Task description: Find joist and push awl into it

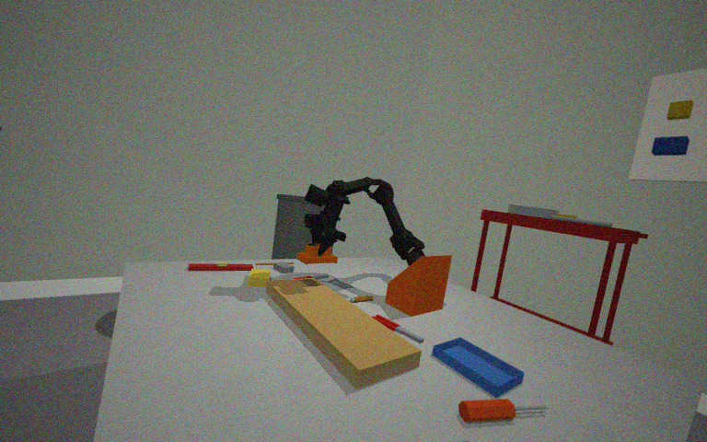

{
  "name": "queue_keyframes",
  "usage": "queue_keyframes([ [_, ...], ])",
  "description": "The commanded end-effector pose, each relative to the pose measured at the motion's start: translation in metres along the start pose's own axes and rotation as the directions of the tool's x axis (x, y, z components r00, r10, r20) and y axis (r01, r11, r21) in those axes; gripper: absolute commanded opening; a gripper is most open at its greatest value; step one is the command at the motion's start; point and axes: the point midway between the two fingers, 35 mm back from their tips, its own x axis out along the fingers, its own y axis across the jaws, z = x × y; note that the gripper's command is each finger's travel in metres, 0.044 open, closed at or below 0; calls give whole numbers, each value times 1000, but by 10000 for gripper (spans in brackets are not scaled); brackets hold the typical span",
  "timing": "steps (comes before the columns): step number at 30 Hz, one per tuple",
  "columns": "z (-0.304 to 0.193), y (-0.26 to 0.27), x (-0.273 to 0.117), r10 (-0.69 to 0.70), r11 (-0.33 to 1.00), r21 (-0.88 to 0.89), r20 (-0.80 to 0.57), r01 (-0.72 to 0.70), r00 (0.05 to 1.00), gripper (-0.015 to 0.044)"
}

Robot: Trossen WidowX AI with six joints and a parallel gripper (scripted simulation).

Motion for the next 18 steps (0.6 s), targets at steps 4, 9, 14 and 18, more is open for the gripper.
queue_keyframes([
  [4,29,0,11,-5,1000,10,2,5,1000,0],
  [9,44,2,17,-6,1000,13,2,6,1000,0],
  [14,43,2,22,-6,1000,13,2,6,1000,0],
  [18,41,2,30,-5,1000,14,2,5,1000,0],
])
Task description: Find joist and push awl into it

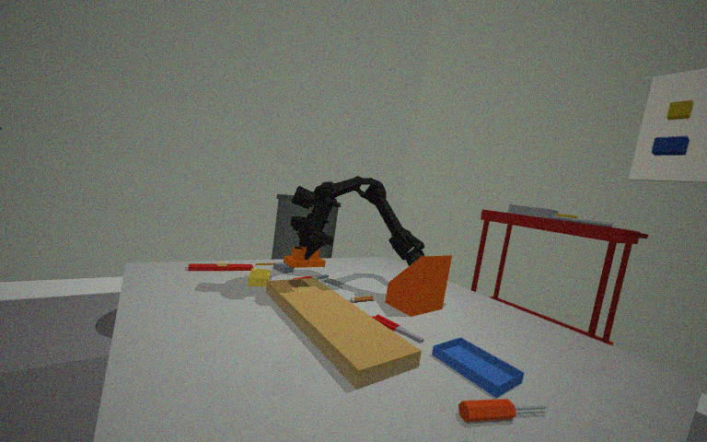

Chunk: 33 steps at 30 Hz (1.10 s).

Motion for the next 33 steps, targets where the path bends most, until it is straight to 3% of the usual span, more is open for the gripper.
queue_keyframes([
  [1,-2,3,8,7,1000,-7,-3,-7,1000,0],
  [33,-18,1,62,3,1000,-8,-2,-3,1000,0],
])
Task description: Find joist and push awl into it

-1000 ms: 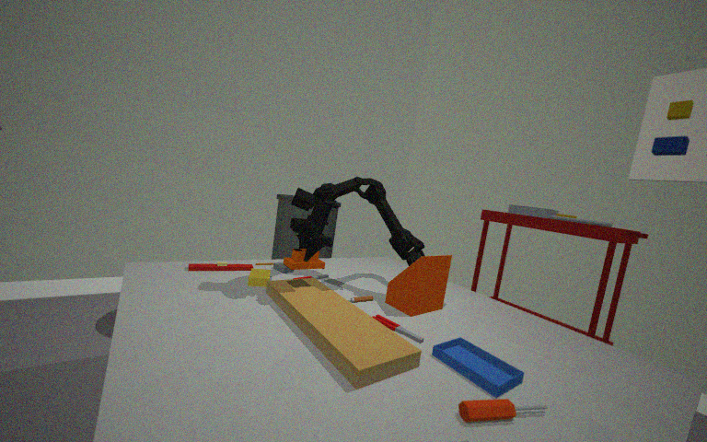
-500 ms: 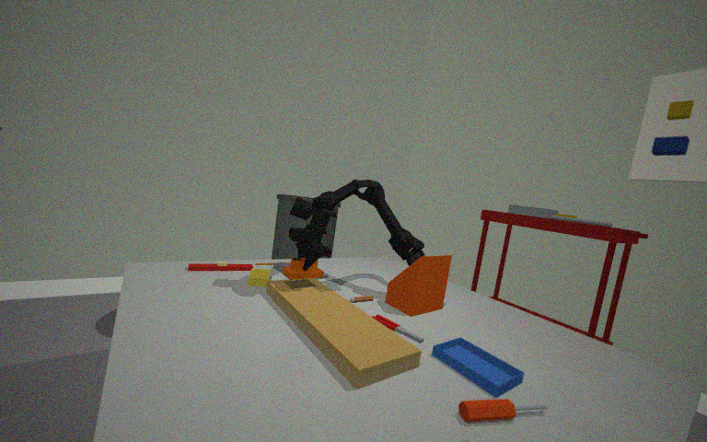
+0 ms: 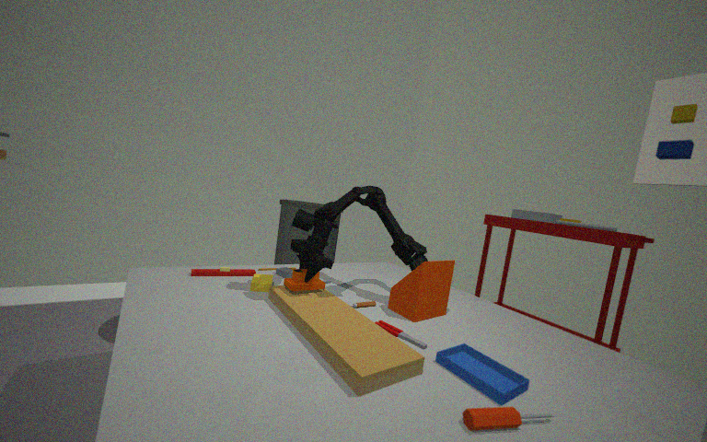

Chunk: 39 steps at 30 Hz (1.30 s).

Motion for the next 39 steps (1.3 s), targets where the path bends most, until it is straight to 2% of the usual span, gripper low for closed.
queue_keyframes([
  [1,-2,2,7,6,1000,-6,-1,-6,1000,0],
  [9,-3,4,10,5,1000,-6,-1,-5,1000,0],
  [39,-4,104,10,10,1000,-6,-2,-10,1000,0],
])
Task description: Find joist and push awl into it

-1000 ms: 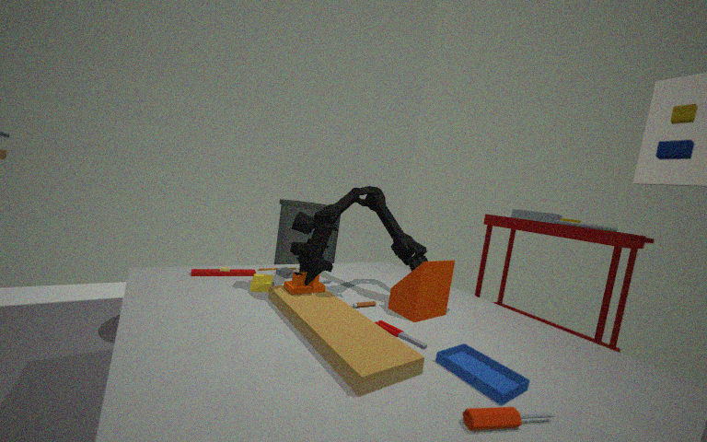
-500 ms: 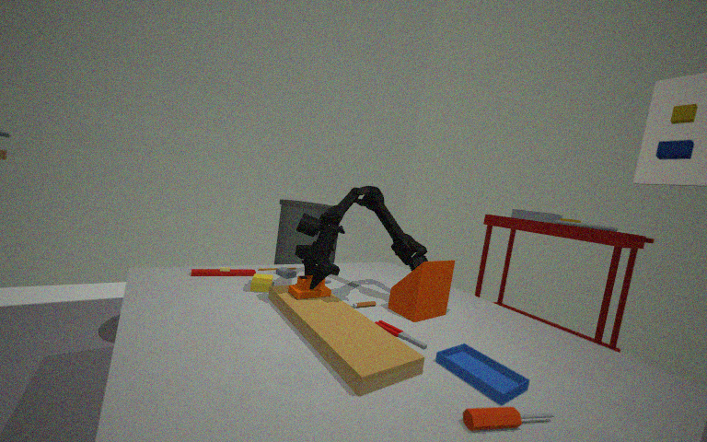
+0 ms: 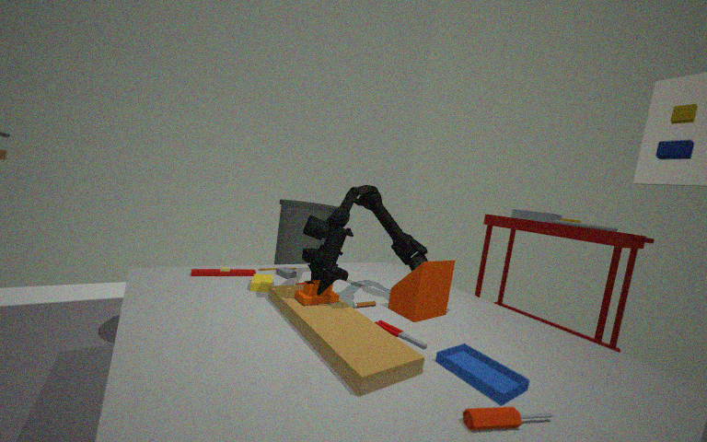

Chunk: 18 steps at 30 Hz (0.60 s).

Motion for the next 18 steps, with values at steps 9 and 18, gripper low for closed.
queue_keyframes([
  [9,-1,41,1,1,1000,-5,-2,-1,1000,0],
  [18,-1,71,1,2,1000,-5,-2,-2,1000,0],
])
